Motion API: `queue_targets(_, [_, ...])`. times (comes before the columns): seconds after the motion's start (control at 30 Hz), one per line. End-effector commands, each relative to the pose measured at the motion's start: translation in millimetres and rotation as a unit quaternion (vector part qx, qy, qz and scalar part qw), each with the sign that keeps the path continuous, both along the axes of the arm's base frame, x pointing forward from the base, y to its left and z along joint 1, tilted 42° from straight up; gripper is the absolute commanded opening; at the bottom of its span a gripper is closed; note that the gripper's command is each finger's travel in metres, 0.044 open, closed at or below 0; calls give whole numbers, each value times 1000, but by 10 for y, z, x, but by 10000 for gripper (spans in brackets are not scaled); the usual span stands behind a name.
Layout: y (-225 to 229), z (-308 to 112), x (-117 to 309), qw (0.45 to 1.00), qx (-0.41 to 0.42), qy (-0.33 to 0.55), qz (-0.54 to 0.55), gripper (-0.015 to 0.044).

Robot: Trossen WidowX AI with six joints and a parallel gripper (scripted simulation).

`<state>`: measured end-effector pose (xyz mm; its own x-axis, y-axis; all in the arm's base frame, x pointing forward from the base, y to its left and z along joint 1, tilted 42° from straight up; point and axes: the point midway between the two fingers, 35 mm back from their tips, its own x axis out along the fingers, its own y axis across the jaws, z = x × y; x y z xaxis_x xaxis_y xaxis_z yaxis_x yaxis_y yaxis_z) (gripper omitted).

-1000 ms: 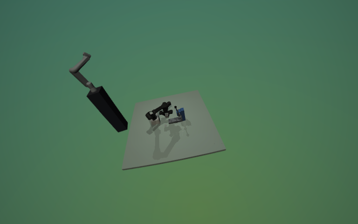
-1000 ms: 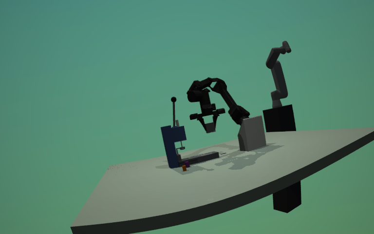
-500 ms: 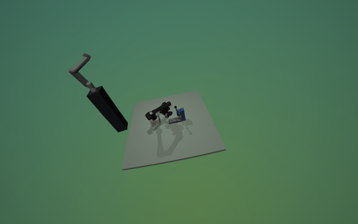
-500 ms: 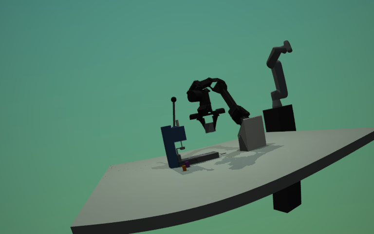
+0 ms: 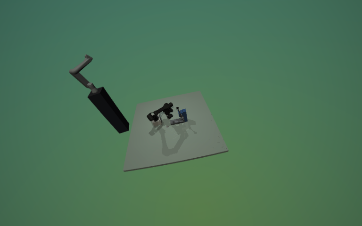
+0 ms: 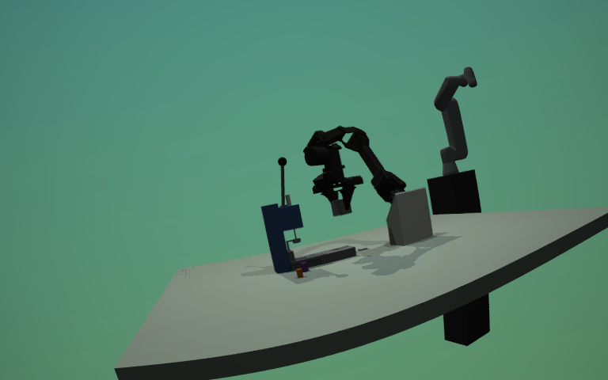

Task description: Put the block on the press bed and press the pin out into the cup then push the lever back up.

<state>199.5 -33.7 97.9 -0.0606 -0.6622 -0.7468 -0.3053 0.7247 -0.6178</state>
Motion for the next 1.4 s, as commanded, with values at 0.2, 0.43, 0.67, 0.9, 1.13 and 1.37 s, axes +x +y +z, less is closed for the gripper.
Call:
queue_targets(0.2, [-2,5,1,984,-12,-118,-132,0])
queue_targets(0.43, [-2,5,1,955,-19,-196,-221,0])
queue_targets(0.67, [-2,5,1,912,-26,-271,-305,0])
queue_targets(0.9, [-2,6,1,856,-32,-343,-386,0])
queue_targets(1.13, [-3,6,1,787,-39,-409,-460,0])
queue_targets(1.37, [-3,6,1,706,-44,-469,-528,0])
